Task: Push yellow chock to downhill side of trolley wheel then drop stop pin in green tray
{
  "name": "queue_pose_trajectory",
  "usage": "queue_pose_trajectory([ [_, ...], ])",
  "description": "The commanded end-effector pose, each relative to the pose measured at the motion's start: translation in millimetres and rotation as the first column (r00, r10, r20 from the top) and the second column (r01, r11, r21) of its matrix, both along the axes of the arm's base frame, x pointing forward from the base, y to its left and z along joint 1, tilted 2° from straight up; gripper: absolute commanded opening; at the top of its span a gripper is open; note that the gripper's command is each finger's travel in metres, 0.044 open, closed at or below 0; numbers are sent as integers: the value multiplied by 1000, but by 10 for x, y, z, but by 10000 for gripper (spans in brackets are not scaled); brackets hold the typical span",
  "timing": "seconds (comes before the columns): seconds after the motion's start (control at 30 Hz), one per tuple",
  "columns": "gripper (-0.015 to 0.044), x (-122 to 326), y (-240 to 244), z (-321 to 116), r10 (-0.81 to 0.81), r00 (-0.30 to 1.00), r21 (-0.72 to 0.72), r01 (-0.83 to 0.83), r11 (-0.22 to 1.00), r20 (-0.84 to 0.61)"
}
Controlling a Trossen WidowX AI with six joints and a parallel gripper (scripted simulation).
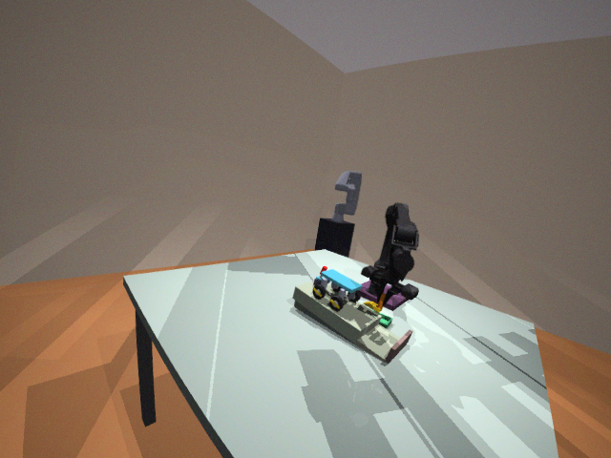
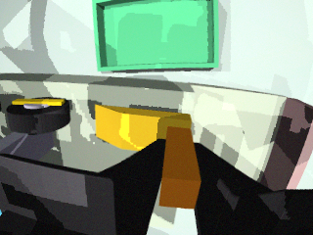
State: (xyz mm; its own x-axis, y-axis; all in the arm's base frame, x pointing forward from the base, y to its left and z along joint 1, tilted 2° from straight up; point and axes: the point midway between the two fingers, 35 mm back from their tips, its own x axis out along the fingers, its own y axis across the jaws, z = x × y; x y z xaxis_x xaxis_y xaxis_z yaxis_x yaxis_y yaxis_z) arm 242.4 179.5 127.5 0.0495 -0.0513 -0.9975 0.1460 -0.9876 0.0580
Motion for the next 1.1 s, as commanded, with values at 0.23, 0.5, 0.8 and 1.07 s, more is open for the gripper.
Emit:
queue_pose_trajectory([
  [0.23,0,-2,-36,-199,5,1000,-11,-5,1000,-7],
  [0.5,0,13,-95,-164,5,1000,-12,-5,1000,-6],
  [0.8,0,41,-171,-158,5,1000,-12,-5,1000,-6],
  [1.07,0,64,-239,-153,5,1000,-13,-5,1000,-6],
])
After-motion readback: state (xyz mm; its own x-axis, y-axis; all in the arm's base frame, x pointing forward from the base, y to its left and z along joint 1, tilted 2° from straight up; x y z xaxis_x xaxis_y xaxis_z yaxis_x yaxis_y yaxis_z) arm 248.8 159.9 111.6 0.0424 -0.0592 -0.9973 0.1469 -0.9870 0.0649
